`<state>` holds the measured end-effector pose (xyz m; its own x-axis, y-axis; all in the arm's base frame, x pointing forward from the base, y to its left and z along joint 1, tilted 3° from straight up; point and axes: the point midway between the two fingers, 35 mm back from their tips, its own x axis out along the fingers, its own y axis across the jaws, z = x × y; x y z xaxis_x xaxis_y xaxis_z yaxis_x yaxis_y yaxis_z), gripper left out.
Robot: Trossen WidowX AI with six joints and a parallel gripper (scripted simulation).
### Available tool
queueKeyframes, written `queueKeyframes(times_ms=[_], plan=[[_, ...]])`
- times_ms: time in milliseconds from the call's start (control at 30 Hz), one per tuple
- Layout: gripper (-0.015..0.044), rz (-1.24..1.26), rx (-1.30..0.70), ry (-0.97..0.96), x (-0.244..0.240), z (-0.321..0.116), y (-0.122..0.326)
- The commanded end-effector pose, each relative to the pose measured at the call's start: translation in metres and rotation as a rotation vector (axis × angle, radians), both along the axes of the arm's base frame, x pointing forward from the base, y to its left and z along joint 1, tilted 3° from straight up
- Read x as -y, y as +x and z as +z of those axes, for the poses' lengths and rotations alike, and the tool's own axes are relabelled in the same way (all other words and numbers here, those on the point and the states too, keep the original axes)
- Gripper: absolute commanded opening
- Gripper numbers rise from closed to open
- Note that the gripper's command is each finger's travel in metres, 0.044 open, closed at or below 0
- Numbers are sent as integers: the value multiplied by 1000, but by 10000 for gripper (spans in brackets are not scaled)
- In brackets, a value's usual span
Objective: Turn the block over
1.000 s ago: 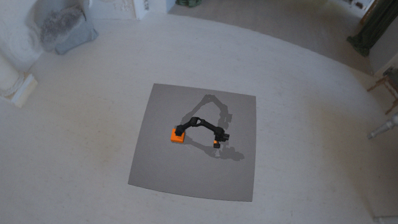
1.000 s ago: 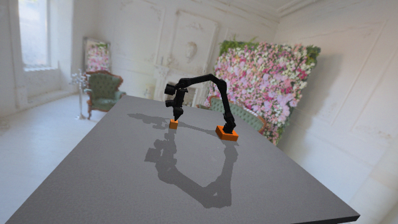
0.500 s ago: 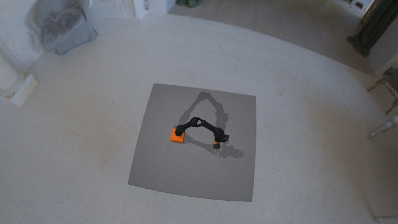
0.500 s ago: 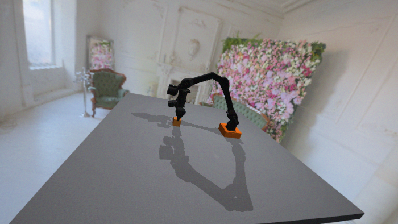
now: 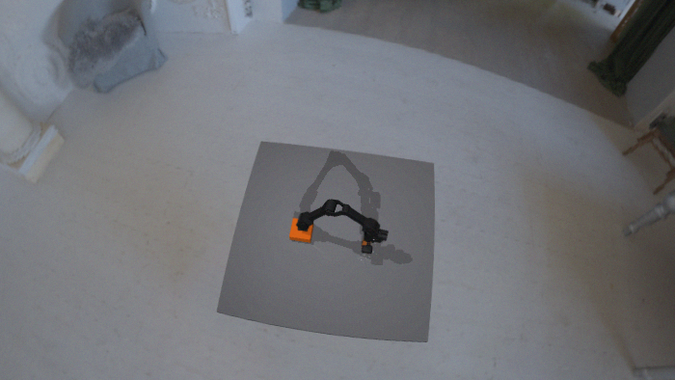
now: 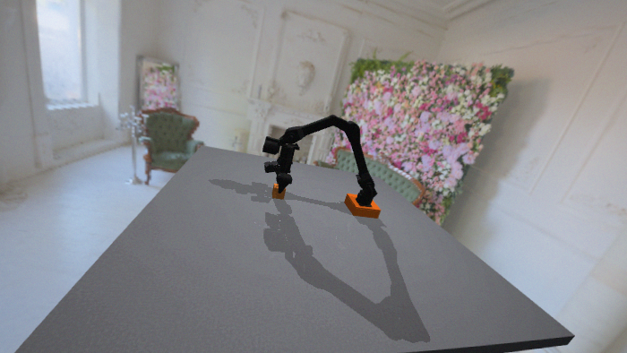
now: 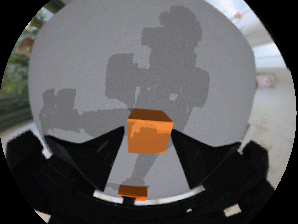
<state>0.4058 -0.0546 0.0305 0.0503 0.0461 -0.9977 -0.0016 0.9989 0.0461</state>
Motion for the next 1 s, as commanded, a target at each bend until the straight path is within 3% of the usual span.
queueKeyframes(times_ms=[0,667,833,967], plan=[[256,-6,-10,-1,0,-4,-1],[123,-6,-10,-1,0,-4,-1],[0,-5,-9,-2,1,21,-2],[0,-6,-9,-1,1,26,-2]])
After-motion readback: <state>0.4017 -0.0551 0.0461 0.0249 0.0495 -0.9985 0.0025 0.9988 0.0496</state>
